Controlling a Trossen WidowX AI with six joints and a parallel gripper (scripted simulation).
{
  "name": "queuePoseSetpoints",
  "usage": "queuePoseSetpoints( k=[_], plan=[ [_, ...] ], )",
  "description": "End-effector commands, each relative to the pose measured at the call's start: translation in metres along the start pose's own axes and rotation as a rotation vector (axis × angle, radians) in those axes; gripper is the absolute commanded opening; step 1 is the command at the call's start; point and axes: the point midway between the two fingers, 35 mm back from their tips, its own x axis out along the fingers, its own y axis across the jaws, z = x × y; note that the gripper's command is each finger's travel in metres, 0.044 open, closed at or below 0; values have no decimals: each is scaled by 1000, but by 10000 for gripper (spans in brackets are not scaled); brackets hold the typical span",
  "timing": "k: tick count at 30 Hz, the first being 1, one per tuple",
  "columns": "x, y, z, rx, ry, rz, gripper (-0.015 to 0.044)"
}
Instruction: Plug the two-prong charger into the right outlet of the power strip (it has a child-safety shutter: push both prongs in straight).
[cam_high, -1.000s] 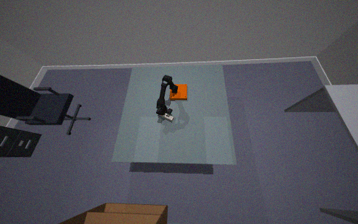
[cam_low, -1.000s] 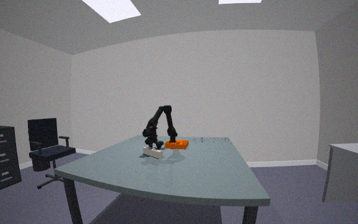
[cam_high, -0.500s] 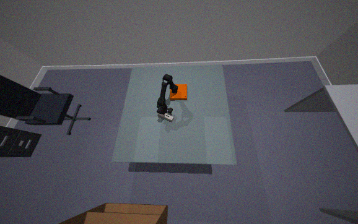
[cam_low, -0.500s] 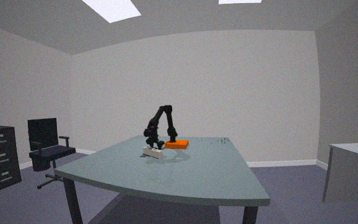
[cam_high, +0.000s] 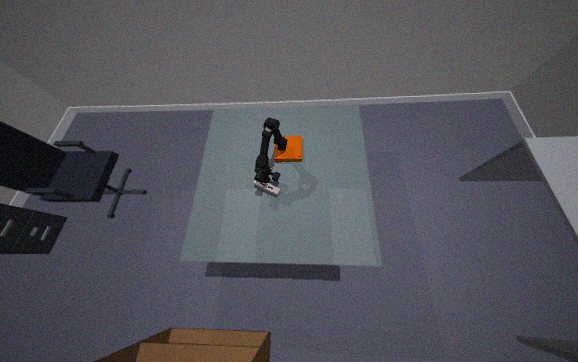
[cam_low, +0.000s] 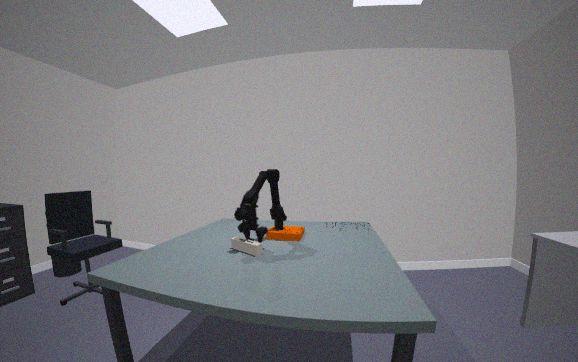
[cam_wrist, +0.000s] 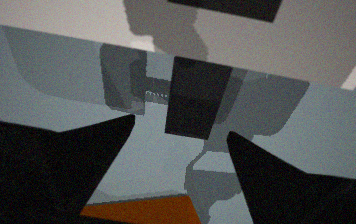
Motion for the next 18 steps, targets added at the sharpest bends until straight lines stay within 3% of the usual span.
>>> queuePoseSetpoints(
  k=[1,18],
  plan=[
    [-1,0,-6,5,-6,-1,440],
    [2,0,-26,5,-5,-1,440]
  ],
)
